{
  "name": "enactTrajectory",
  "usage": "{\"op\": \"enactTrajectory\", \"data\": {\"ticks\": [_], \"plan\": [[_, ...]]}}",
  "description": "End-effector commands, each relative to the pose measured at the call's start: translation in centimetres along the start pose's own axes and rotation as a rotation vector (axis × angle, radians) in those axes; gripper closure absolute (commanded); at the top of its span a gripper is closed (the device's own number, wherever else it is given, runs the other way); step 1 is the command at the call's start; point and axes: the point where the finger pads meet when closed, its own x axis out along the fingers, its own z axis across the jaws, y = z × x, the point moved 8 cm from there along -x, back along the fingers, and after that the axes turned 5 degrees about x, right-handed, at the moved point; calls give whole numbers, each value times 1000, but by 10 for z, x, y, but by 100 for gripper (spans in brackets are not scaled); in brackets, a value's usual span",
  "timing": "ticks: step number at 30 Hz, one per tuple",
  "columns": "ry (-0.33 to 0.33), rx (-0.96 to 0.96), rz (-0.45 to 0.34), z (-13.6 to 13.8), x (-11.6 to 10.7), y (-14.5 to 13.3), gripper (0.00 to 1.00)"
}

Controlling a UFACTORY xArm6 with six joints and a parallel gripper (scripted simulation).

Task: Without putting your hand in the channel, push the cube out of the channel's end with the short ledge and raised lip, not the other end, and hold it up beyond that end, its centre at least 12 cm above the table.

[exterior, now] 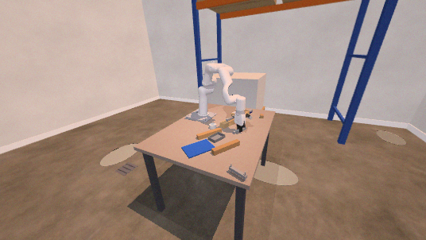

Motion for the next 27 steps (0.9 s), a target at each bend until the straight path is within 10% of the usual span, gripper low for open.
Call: {"op": "enactTrajectory", "data": {"ticks": [1,15,27], "plan": [[-4,0,1,1,-6,0,100],[-4,0,1,1,-113,0,100],[-4,0,1,1,-117,0,100]]}}
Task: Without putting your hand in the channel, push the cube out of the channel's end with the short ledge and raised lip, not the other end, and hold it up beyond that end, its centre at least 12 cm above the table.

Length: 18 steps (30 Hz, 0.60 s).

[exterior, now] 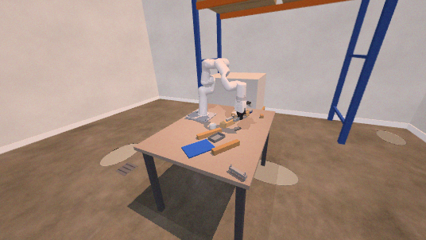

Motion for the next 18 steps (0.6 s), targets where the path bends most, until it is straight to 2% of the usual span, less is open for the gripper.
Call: {"op": "enactTrajectory", "data": {"ticks": [1,5,8,10,12,13,16,18], "plan": [[-7,0,1,1,-3,0,100],[-7,-17,1,-8,-5,-11,100],[-7,-86,1,-53,-10,-54,100],[-7,-142,1,-74,-8,-67,100],[-7,-142,1,-74,-8,-67,100],[-7,-166,1,-108,-6,-92,100],[-8,-200,0,-132,-2,-105,100],[-8,-200,0,-137,-2,-109,100]]}}
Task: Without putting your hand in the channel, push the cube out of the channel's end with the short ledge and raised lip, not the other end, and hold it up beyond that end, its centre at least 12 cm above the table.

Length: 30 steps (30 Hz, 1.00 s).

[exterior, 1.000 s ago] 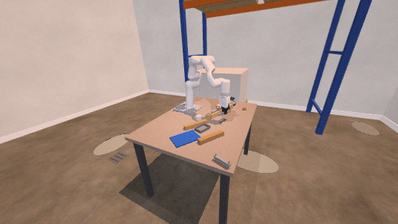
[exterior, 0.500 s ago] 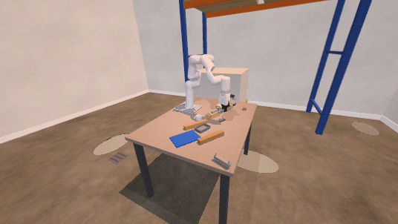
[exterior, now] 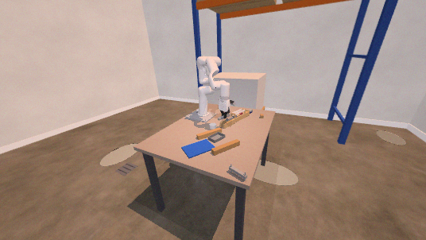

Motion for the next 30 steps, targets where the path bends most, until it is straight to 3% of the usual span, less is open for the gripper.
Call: {"op": "enactTrajectory", "data": {"ticks": [1,9,30], "plan": [[-45,-28,10,-33,-4,-15,100],[-45,-28,10,-31,38,-15,100],[-45,-28,10,-30,63,-15,100]]}}
